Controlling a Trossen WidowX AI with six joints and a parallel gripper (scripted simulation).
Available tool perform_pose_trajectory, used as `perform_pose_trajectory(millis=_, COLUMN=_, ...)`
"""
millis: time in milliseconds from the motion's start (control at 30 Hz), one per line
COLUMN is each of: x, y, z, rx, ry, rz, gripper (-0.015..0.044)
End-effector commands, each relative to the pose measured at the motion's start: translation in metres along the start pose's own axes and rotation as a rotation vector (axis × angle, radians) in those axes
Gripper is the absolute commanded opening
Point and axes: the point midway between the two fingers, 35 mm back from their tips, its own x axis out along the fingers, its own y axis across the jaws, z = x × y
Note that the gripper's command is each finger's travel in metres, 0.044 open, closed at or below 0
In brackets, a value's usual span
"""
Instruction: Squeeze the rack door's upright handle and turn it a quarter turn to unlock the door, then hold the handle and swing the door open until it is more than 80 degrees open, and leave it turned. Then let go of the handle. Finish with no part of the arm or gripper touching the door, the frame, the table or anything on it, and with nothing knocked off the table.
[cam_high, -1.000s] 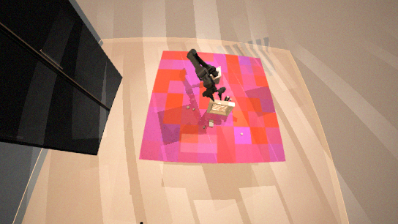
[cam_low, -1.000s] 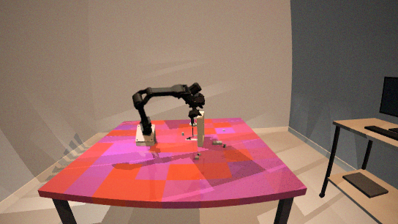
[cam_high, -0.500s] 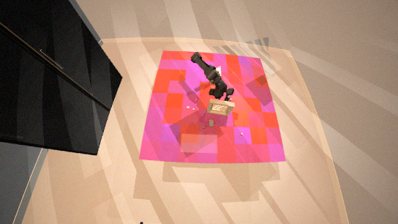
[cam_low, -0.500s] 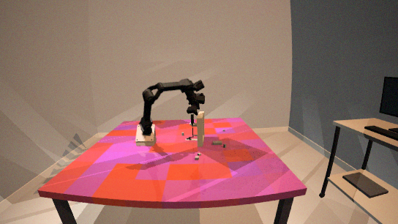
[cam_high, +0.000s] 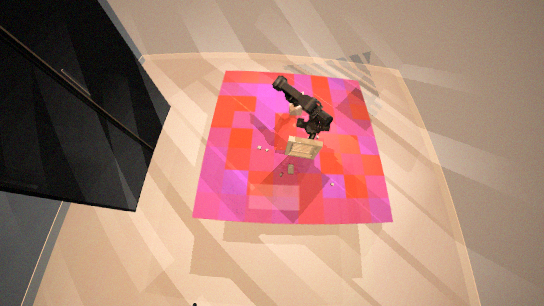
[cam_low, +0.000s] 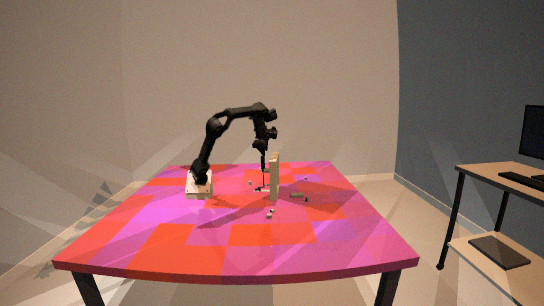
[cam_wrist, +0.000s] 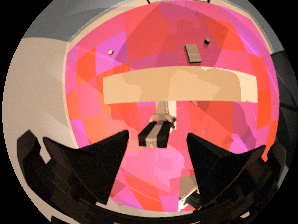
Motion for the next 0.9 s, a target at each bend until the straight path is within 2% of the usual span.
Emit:
perform_pose_trajectory(millis=0, x=-0.003, y=0.007, z=-0.006, rx=-0.017, ry=-0.001, rz=-0.070, gripper=0.0292)
perform_pose_trajectory(millis=267, x=-0.006, y=0.018, z=-0.018, rx=-0.069, ry=-0.002, rz=-0.195, gripper=0.0292)
perform_pose_trajectory(millis=867, x=0.017, y=0.014, z=-0.018, rx=-0.083, ry=0.039, rz=-0.202, gripper=0.0292)
